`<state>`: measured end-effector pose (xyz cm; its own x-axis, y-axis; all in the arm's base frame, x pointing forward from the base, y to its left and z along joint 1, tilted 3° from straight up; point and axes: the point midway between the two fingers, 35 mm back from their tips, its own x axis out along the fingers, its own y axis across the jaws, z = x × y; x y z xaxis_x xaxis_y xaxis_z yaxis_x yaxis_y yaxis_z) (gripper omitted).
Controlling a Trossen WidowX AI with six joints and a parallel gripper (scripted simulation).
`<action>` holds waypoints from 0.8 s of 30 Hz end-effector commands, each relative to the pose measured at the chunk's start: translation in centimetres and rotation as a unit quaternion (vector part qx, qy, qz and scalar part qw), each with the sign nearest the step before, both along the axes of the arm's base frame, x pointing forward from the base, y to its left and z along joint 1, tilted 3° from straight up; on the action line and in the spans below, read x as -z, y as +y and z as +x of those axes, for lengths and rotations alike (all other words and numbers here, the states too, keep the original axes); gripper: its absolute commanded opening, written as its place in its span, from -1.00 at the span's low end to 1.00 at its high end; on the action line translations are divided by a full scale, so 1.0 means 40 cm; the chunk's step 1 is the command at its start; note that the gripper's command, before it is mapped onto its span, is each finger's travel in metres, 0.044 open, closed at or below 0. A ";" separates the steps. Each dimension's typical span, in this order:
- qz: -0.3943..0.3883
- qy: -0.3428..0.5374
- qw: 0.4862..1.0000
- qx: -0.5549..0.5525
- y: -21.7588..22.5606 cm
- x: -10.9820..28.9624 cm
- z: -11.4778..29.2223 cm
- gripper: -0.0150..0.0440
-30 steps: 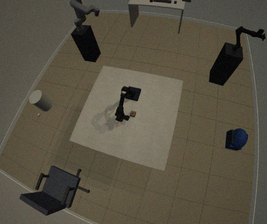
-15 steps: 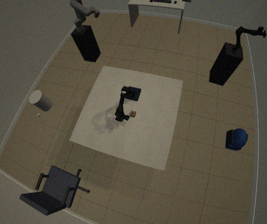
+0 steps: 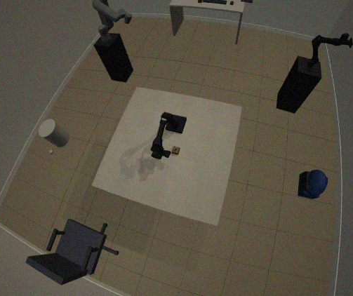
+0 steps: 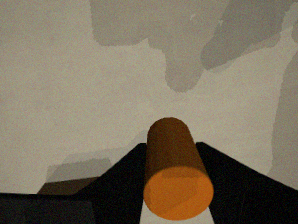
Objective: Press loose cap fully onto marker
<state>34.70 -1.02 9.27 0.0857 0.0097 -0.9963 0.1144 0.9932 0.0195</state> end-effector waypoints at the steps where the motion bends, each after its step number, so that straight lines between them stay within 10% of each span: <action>1: 0.001 0.000 1.000 -0.002 0.001 -0.022 -0.004 -0.49; 24: 0.004 0.003 1.000 -0.002 0.166 -0.097 -0.127 -0.49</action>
<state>30.42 5.02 12.94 0.0866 0.0228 -0.9960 0.1063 0.9938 0.0319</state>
